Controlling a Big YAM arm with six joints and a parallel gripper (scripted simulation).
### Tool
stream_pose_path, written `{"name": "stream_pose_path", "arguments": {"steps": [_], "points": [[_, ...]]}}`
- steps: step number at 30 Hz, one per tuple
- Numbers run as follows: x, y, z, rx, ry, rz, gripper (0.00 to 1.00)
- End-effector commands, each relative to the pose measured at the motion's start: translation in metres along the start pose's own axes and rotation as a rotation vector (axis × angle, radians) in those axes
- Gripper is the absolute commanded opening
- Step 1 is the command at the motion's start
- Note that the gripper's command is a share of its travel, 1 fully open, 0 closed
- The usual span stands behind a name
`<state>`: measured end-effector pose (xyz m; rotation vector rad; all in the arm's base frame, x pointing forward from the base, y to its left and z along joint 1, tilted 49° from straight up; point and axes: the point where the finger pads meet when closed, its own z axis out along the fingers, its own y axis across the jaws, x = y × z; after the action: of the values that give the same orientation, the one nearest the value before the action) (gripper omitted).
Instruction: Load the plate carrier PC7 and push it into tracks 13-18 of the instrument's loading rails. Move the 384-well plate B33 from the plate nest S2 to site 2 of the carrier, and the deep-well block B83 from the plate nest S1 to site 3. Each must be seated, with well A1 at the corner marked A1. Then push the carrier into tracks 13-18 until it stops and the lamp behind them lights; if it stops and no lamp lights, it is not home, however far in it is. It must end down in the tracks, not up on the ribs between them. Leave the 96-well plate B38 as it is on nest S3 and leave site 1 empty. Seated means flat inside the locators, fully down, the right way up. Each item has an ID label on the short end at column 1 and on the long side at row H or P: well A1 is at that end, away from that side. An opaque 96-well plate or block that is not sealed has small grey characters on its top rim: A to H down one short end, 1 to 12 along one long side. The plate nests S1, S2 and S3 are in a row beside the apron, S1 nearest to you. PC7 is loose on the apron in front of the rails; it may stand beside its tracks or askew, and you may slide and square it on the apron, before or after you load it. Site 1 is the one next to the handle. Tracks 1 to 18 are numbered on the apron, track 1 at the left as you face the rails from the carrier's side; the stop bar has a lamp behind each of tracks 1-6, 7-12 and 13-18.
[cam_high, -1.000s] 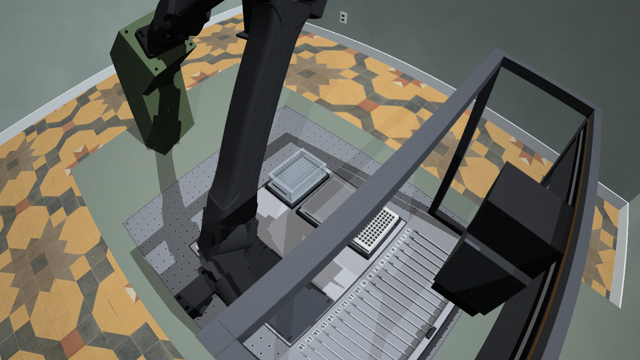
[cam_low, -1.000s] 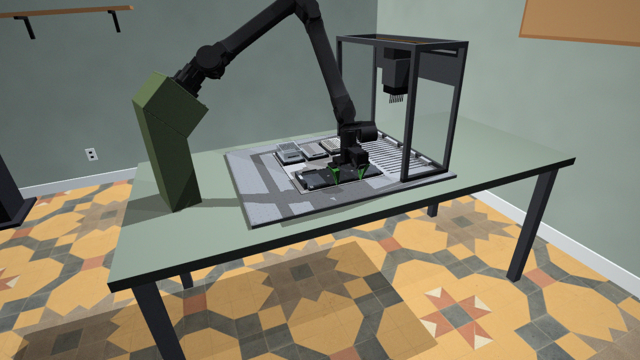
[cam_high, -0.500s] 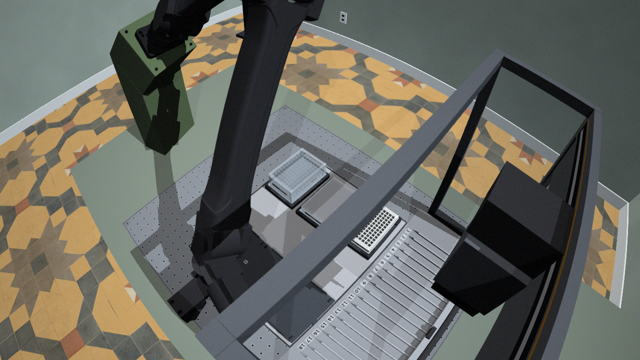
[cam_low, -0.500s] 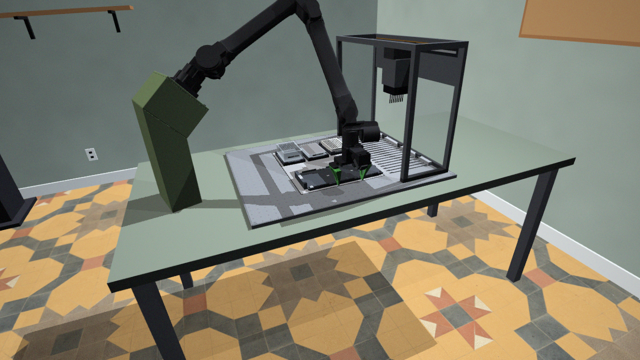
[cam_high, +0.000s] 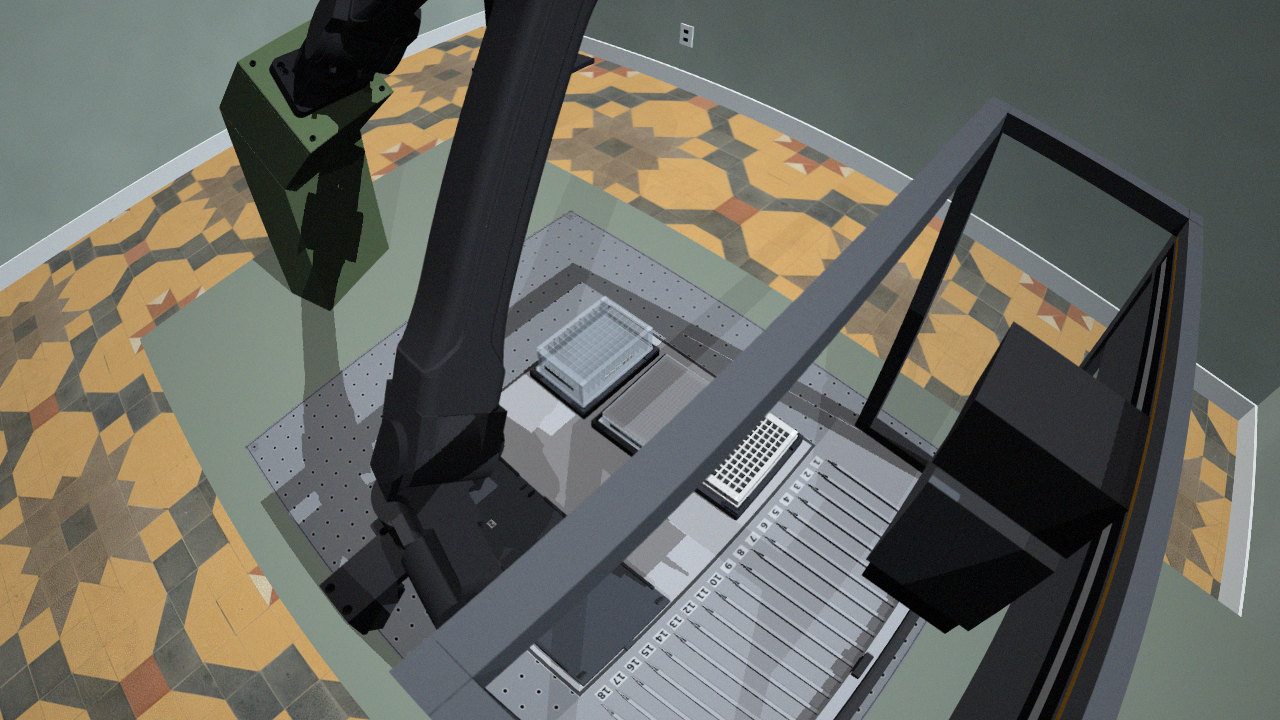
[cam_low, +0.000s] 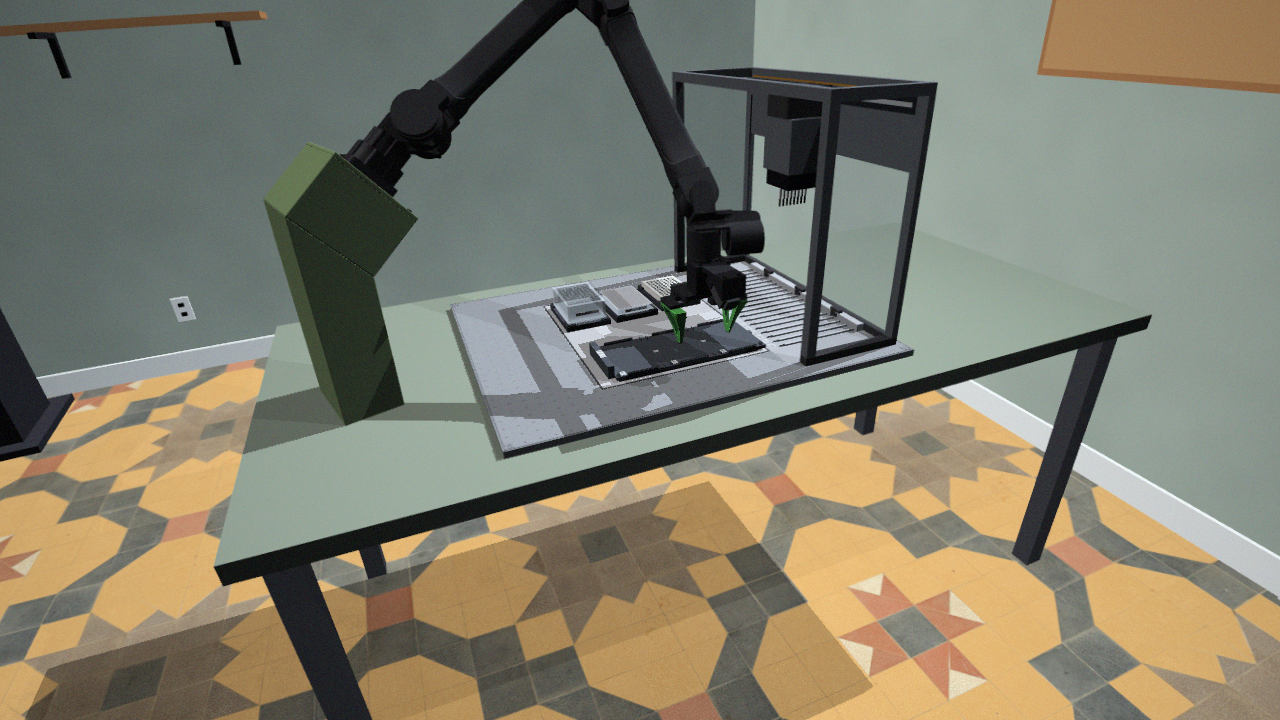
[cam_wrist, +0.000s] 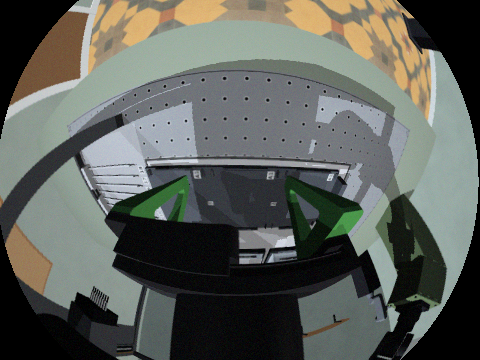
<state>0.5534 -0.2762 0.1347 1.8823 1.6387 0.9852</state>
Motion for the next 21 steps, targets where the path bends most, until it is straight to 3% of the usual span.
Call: {"name": "stream_pose_path", "arguments": {"steps": [1, 9, 11, 12, 14, 16, 18, 21], "points": [[-0.01, -0.001, -0.026, -0.005, -0.021, 0.0, 1.0], [-0.007, 0.0, -0.055, -0.004, -0.017, -0.005, 1.0], [-0.007, 0.0, -0.055, -0.004, -0.017, -0.005, 1.0], [0.005, -0.004, -0.045, 0.015, 0.008, -0.014, 1.0], [-0.01, -0.001, -0.069, -0.005, -0.022, -0.001, 1.0], [-0.01, -0.001, -0.075, -0.005, -0.022, -0.001, 1.0], [-0.016, -0.015, -0.062, 0.023, -0.015, 0.019, 1.0], [0.001, -0.012, -0.051, 0.032, 0.011, -0.003, 1.0]]}}
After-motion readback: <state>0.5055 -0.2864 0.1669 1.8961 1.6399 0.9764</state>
